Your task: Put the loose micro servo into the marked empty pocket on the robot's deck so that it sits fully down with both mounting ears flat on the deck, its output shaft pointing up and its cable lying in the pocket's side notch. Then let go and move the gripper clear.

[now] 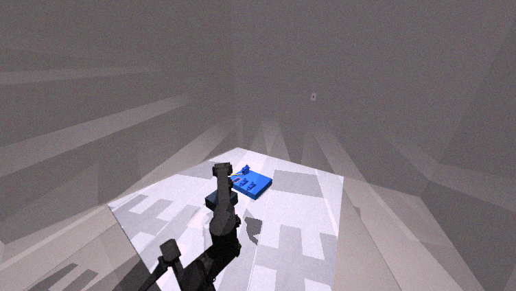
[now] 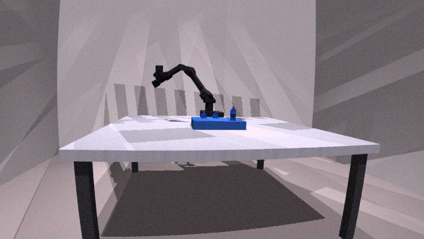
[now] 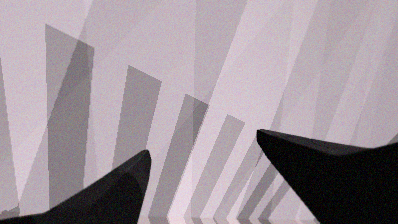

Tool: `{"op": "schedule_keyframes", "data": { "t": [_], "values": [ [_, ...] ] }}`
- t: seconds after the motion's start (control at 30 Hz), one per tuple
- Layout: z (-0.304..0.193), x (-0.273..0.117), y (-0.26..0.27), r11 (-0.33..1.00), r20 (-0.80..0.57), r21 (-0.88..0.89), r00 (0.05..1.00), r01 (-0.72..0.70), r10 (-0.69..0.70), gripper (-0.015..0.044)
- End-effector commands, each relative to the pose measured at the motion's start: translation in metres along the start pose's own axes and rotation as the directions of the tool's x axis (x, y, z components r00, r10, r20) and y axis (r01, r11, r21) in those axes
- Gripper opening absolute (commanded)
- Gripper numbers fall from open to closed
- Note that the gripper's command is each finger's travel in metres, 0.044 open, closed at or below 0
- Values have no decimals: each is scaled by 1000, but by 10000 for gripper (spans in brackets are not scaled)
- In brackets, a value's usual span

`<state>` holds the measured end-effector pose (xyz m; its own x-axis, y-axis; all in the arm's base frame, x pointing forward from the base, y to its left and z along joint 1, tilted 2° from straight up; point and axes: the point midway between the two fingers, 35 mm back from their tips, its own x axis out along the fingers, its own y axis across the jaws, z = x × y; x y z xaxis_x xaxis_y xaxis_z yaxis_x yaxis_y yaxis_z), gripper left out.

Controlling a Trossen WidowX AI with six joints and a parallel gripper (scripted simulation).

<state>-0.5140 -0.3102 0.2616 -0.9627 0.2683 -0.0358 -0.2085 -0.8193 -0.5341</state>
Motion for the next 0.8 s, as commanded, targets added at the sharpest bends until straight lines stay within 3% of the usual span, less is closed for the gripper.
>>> {"op": "schedule_keyframes", "data": {
  "t": [0.0,0.17,0.47,0.77],
  "values": [
    [0,-1,1,1000,1,-1,1000,-3,3,426],
    [8,-20,16,998,22,-13,998,-57,58,440],
    [32,-109,69,958,98,-79,954,-277,284,440],
    [39,-164,92,915,136,-104,906,-390,402,440]
  ]
}}
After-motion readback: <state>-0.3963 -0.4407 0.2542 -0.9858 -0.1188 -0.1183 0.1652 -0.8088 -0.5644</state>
